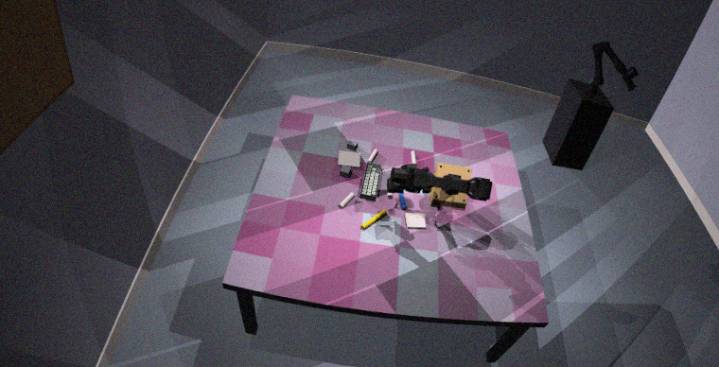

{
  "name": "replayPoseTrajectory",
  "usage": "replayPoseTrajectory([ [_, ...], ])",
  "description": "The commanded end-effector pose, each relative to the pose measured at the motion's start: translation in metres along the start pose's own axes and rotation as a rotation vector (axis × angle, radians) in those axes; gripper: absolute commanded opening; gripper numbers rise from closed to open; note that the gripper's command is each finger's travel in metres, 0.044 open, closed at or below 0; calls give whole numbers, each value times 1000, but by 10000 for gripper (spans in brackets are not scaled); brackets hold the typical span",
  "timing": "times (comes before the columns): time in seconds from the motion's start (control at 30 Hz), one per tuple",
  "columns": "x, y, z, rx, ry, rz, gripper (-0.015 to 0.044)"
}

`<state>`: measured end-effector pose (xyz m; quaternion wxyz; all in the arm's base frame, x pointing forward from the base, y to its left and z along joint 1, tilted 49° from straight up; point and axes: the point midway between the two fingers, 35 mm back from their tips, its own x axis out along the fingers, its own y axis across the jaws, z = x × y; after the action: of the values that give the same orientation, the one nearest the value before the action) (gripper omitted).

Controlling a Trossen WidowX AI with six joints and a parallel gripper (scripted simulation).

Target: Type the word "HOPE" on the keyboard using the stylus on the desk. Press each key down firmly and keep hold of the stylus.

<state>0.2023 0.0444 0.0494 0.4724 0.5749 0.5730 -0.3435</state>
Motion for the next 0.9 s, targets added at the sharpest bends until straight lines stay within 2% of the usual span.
replayPoseTrajectory([
  [0.0, 4, -2, -1, 4, -4, -4, 150],
  [0.87, 22, -2, -10, 4, -3, -3, 150],
])
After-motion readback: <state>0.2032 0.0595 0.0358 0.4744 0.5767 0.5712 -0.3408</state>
